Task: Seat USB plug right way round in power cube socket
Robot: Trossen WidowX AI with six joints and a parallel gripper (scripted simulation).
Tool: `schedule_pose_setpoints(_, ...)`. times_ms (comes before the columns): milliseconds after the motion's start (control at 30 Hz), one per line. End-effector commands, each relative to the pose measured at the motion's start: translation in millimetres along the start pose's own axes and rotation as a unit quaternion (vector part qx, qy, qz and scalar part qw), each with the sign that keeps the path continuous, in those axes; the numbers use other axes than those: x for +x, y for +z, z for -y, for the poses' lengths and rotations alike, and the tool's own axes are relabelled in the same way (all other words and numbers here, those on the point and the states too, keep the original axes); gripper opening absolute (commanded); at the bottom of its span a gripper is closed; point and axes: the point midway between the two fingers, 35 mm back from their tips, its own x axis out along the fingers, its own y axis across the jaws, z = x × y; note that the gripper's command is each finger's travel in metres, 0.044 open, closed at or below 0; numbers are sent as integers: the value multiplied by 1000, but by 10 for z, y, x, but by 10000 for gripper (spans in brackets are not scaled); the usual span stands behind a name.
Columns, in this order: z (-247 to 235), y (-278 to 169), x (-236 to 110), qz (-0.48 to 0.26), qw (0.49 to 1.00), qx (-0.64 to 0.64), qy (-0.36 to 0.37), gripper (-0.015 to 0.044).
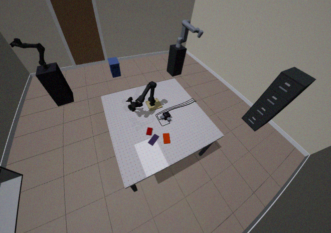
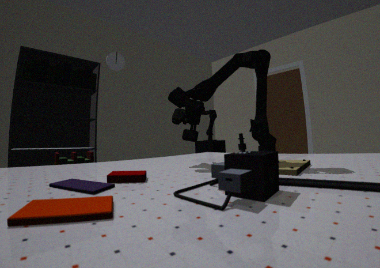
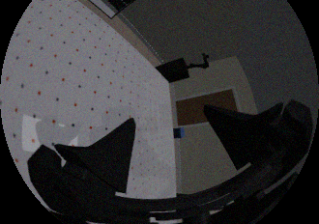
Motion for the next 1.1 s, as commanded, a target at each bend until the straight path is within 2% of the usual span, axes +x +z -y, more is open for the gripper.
schedule_pose_setpoints(0, -16, 21, -19, 4, 1000, -5, 4, 426)
schedule_pose_setpoints(67, -150, 180, -182, 39, 997, -49, 36, 440)
schedule_pose_setpoints(200, -564, 538, -792, 145, 963, -189, 123, 440)
schedule_pose_setpoints(300, -857, 659, -1327, 222, 913, -293, 176, 440)
schedule_pose_setpoints(433, -1173, 606, -2087, 314, 833, -388, 240, 440)
schedule_pose_setpoints(500, -1300, 502, -2447, 353, 779, -449, 260, 440)
schedule_pose_setpoints(633, -1484, 122, -3169, 424, 636, -578, 285, 440)
schedule_pose_setpoints(800, -1519, -600, -3914, 485, 427, -706, 290, 440)
schedule_pose_setpoints(933, -1394, -1259, -4316, 506, 254, -776, 278, 440)
schedule_pose_setpoints(967, -1369, -1346, -4356, 507, 231, -783, 276, 440)
schedule_pose_setpoints(1067, -1370, -1328, -4365, 508, 224, -785, 275, 440)
